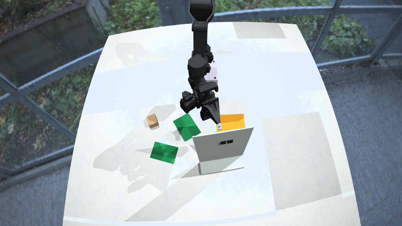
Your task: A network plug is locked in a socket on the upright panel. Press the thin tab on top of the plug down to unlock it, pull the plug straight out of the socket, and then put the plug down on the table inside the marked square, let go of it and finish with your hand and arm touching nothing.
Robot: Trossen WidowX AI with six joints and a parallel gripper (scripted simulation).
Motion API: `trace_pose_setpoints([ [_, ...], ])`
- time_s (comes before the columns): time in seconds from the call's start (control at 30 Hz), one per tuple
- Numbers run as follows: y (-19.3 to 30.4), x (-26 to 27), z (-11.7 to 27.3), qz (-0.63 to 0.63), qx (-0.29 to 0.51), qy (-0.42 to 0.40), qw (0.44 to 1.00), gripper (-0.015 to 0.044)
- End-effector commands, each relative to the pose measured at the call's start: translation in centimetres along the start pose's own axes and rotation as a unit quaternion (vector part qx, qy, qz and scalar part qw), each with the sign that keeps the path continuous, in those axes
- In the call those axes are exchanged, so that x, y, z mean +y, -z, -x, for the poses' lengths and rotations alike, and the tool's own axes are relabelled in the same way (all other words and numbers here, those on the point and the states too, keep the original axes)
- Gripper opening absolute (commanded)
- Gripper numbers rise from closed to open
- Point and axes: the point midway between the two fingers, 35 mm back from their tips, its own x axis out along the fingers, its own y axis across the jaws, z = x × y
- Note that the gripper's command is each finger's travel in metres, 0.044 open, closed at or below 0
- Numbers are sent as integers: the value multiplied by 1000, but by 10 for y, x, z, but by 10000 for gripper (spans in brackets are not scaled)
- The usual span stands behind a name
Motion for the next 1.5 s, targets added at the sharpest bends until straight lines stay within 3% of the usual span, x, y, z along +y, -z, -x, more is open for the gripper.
trace_pose_setpoints([
  [0.0,1,0,4,-2,1,-1,1000,0],
  [1.47,3,16,20,0,0,-1,1000,0],
])
